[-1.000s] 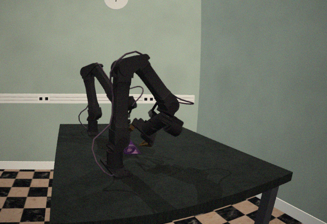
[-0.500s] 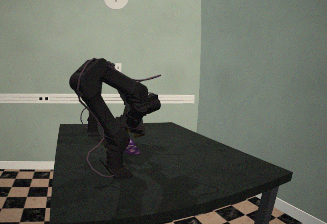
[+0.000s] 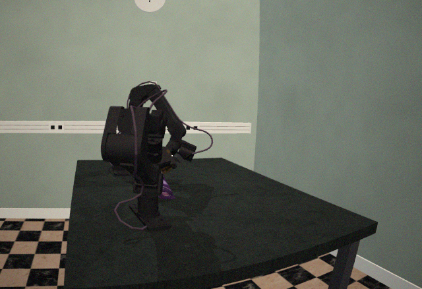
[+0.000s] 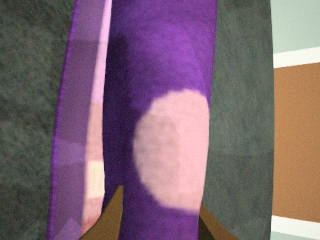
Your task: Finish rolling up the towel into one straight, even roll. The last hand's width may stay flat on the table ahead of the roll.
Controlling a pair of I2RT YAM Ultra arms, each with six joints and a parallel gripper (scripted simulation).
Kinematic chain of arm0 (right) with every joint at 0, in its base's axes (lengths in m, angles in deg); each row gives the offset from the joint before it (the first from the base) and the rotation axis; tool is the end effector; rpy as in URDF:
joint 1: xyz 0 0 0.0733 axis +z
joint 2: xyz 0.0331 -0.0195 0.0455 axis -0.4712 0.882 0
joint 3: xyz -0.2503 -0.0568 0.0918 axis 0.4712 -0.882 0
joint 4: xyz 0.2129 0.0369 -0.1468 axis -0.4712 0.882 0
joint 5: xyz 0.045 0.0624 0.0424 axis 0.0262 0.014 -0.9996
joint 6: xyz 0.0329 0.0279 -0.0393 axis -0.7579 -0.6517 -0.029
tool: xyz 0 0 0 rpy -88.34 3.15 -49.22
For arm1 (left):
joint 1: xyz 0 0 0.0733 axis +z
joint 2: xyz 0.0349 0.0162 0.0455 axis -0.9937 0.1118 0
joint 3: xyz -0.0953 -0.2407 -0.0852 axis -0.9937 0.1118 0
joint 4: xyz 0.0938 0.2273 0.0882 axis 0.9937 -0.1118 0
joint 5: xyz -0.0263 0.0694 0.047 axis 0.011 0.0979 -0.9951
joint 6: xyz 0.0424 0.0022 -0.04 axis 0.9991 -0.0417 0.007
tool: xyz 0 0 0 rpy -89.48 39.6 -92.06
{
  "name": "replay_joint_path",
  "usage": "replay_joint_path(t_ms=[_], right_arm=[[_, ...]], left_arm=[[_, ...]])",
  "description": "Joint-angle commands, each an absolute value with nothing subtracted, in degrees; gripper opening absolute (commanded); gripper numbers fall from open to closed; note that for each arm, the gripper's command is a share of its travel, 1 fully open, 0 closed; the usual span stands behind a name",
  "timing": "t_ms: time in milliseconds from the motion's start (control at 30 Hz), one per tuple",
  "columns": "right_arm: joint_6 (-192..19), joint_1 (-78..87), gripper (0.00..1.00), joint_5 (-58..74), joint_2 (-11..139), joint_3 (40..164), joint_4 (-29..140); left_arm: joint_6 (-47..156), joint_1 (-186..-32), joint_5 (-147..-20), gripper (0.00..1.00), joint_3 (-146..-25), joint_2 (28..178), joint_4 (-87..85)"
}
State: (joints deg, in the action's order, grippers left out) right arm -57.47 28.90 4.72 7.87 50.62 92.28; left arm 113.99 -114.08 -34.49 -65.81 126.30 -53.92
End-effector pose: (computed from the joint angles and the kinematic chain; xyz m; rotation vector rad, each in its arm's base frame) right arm 0.0556 0.0982 0.1920 -1.7056 1.7340 0.3888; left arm 0.2089 -0.1600 0.1171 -1.7431 -2.1015 1.3808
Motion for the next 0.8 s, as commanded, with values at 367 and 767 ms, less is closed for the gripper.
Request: replay_joint_path(t_ms=[367, 767], right_arm=[[-62.97, 33.63, 0.98, 18.37, 7.42, 50.48, 91.13], [-63.76, 34.75, 0.98, 18.89, 5.7, 42.24, 84.89]], left_arm=[[117.47, -113.2, -33.62, 0.3, -68.1, 130.39, -57.68], [117.48, -113.2, -33.62, 0.3, -68.0, 130.62, -57.37]])
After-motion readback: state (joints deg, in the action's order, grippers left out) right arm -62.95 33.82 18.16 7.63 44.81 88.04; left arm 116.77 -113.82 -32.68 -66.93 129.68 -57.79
